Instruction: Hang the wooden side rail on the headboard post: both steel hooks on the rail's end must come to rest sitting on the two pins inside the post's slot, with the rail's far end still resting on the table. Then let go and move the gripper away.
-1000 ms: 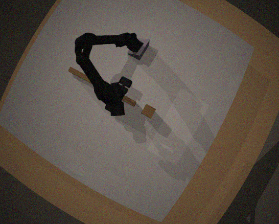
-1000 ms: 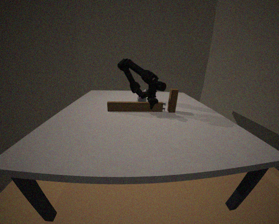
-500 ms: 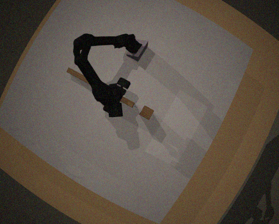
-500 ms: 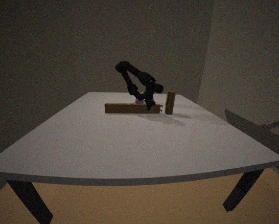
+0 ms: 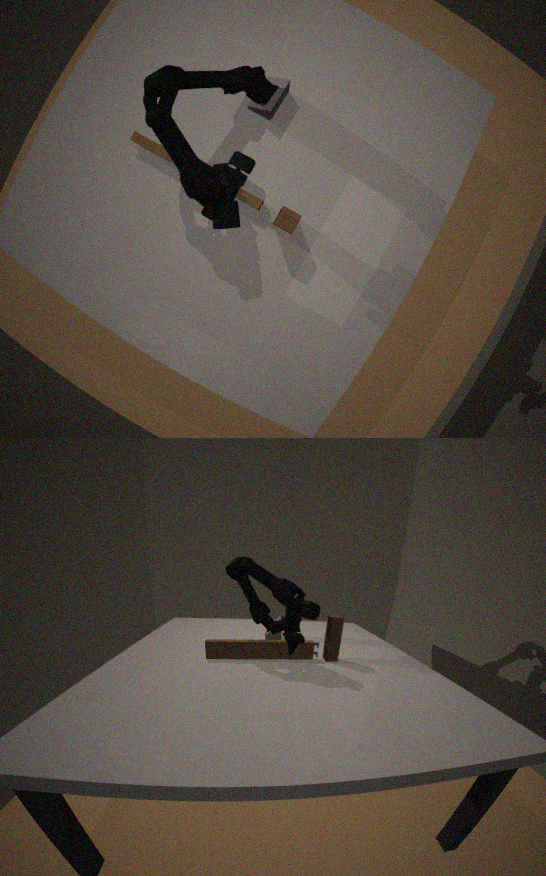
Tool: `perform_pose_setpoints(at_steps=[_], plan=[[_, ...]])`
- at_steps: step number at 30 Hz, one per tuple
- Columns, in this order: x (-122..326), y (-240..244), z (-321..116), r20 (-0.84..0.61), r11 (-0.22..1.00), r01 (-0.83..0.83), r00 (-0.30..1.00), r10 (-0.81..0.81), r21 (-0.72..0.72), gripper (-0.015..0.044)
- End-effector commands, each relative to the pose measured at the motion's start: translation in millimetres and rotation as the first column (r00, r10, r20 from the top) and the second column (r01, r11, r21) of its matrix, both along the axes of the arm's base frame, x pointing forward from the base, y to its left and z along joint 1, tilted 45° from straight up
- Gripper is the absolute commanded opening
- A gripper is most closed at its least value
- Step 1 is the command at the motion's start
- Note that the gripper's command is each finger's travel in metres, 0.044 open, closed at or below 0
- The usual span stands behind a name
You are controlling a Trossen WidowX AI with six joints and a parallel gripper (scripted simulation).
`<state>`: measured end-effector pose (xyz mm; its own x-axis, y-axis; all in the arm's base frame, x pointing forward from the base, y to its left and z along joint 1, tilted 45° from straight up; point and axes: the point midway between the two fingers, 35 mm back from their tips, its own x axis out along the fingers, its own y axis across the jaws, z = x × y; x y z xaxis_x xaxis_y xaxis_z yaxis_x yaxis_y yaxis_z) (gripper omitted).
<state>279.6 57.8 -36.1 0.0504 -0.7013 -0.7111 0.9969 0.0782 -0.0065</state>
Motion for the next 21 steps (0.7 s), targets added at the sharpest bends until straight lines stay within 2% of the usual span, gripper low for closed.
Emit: perform_pose_setpoints(at_steps=[1,21], plan=[[1.2,4.0,2.2,0.011,1.0,-0.005,1.0,0.005,0.001,0.0],[1.0,6.3,4.6,0.011,1.0,-0.005,1.0,0.005,0.001,0.0]])
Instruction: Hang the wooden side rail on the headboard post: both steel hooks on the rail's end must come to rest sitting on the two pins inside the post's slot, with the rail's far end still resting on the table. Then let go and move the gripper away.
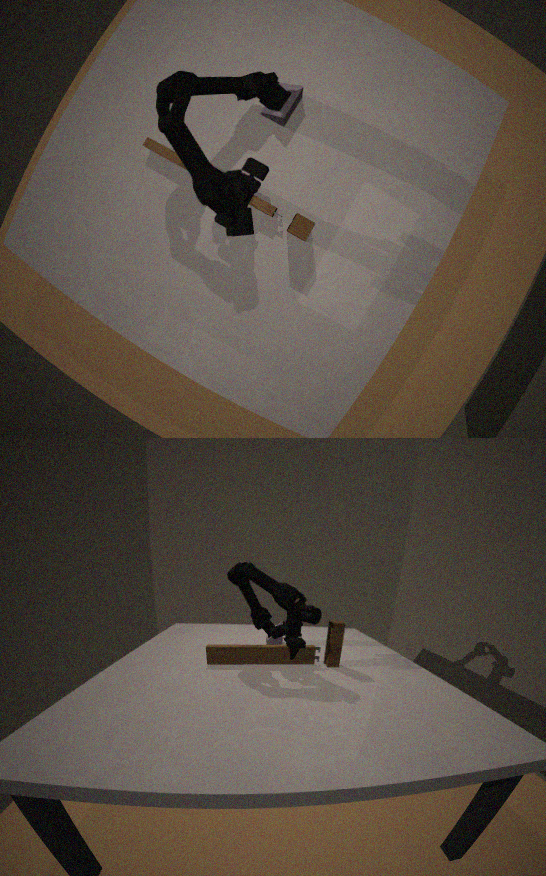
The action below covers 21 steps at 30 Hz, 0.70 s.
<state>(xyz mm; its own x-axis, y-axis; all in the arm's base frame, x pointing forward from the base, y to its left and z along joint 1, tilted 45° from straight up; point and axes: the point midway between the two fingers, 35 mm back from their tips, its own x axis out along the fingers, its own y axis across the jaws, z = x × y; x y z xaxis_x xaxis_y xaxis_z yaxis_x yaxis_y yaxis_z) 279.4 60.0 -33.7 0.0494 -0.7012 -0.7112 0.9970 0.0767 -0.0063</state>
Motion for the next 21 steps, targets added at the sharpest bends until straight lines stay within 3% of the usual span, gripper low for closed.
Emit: perform_pose_setpoints(at_steps=[1,21], plan=[[1.2,4.2,2.3,0.011,1.0,-0.007,1.0,0.007,0.001,0.0],[1.0,6.6,4.6,0.011,1.0,-0.007,1.0,0.007,0.001,0.0]])
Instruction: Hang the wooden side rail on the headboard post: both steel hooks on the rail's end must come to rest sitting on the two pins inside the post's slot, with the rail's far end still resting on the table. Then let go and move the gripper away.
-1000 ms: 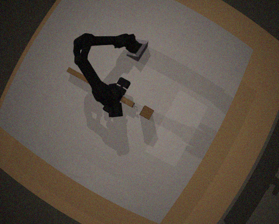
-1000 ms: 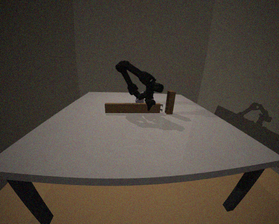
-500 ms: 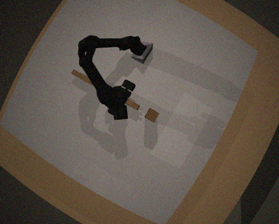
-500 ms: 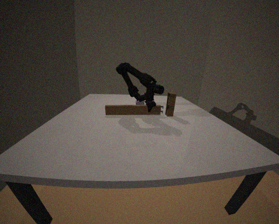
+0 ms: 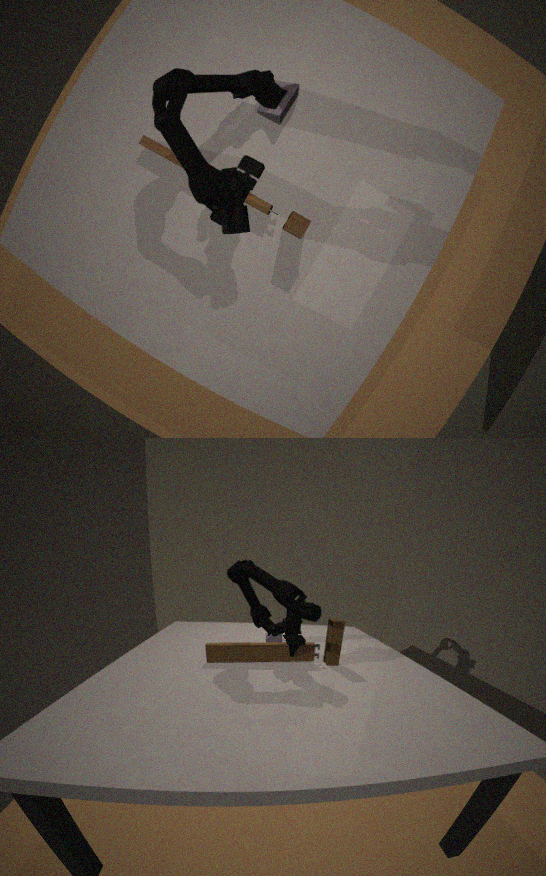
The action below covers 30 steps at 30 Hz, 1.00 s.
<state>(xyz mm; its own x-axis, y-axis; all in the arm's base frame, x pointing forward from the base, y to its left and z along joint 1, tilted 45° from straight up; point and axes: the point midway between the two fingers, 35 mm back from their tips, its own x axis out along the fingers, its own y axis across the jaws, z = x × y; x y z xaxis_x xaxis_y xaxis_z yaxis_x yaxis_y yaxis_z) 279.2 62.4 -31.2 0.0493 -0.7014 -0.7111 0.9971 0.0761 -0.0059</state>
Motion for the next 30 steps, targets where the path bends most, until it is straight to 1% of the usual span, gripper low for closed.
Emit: perform_pose_setpoints(at_steps=[1,30], plan=[[1.2,4.4,2.2,0.01,1.0,-0.007,1.0,0.007,0.001,0.0],[0.9,7.8,5.6,0.01,1.0,-0.007,1.0,0.007,0.001,0.0]])
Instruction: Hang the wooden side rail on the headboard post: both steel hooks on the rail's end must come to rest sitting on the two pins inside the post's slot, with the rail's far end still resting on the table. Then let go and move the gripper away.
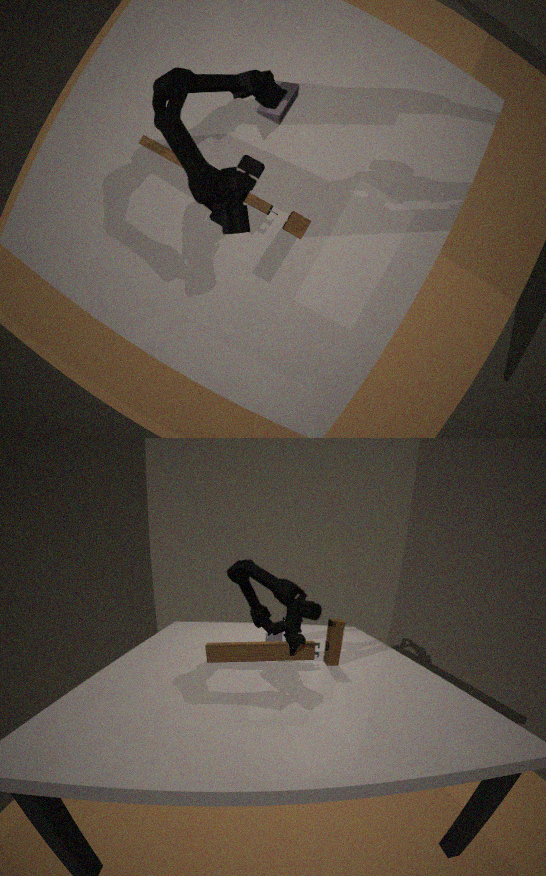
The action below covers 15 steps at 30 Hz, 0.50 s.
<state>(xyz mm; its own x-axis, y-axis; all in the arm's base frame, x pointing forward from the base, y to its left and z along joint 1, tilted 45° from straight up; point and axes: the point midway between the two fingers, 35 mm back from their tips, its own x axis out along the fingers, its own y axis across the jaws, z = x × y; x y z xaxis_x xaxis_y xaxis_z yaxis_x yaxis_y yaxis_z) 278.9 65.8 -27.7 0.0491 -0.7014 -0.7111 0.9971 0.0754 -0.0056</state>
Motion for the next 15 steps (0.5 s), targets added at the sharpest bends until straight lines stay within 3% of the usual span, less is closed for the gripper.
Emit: perform_pose_setpoints(at_steps=[1,15], plan=[[1.1,4.5,2.2,0.01,1.0,-0.008,1.0,0.008,0.001,0.0],[1.0,6.1,3.9,0.01,1.0,-0.008,1.0,0.008,0.001,0.0]])
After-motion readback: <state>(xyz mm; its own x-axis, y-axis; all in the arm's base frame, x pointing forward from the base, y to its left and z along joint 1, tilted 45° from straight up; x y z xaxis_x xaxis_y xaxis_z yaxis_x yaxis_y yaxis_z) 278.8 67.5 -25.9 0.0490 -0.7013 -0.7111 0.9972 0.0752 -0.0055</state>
